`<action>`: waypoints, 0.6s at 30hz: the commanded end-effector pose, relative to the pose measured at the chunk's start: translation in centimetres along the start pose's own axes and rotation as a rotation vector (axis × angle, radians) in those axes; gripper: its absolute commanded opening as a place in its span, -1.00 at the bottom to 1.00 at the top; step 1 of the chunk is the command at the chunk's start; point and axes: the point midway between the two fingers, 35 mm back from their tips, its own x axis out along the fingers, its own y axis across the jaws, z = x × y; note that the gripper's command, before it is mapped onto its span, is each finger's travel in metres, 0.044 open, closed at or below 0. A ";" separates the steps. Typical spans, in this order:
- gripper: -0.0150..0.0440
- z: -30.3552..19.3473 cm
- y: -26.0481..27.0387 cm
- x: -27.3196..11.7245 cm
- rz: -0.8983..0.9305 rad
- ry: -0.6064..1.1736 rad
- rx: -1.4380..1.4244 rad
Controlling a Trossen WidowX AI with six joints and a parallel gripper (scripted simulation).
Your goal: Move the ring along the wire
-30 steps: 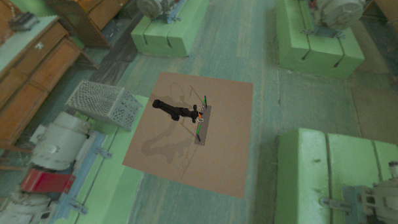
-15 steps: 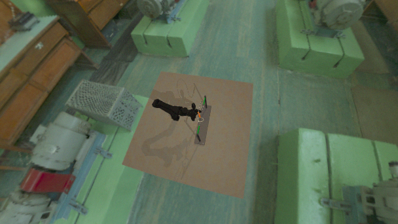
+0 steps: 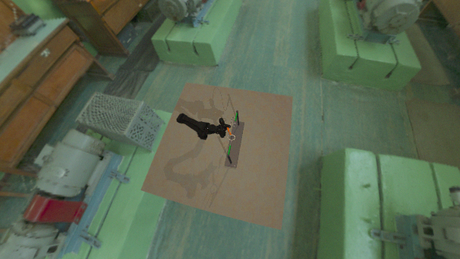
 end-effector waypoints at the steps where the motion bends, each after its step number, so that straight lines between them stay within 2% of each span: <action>1: -1.00 0.1 1.5 -0.4 0.041 0.021 0.055; 18: -1.00 0.3 3.6 -0.7 0.097 0.029 0.172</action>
